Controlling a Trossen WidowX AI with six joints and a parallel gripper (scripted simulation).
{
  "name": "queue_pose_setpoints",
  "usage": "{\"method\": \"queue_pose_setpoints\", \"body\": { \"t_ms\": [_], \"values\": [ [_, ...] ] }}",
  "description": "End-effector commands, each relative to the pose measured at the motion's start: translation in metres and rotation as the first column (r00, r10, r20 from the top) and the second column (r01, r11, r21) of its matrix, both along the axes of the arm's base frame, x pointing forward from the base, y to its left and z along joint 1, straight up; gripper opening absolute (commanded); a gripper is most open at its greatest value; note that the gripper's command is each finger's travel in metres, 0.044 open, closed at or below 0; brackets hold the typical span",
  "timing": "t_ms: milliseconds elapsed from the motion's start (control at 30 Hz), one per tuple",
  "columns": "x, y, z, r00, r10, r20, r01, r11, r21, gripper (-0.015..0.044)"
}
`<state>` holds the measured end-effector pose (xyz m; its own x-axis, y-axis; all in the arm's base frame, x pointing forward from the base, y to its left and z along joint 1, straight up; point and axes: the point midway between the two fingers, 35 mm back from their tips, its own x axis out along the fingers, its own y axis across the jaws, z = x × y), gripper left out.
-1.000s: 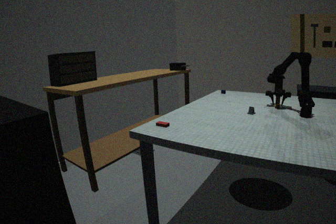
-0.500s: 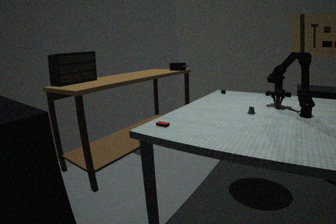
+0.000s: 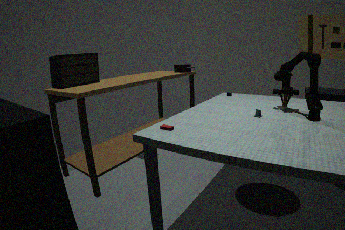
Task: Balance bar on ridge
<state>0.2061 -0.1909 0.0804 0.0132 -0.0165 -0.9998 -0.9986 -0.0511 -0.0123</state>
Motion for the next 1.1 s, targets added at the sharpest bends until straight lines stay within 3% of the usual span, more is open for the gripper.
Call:
{"method": "queue_pose_setpoints", "body": {
  "t_ms": [0, 667, 1067],
  "values": [
    [0.001, -0.001, 0.011, 1.000, 0.001, 0.006, -0.001, 1.000, -0.003, 0.0000],
    [-0.002, 0.003, 0.059, 1.000, 0.002, 0.007, -0.002, 1.000, -0.002, 0.0000],
    [0.028, 0.023, 0.061, 0.999, -0.041, 0.010, 0.041, 0.999, 0.001, 0.0000]
  ]
}}
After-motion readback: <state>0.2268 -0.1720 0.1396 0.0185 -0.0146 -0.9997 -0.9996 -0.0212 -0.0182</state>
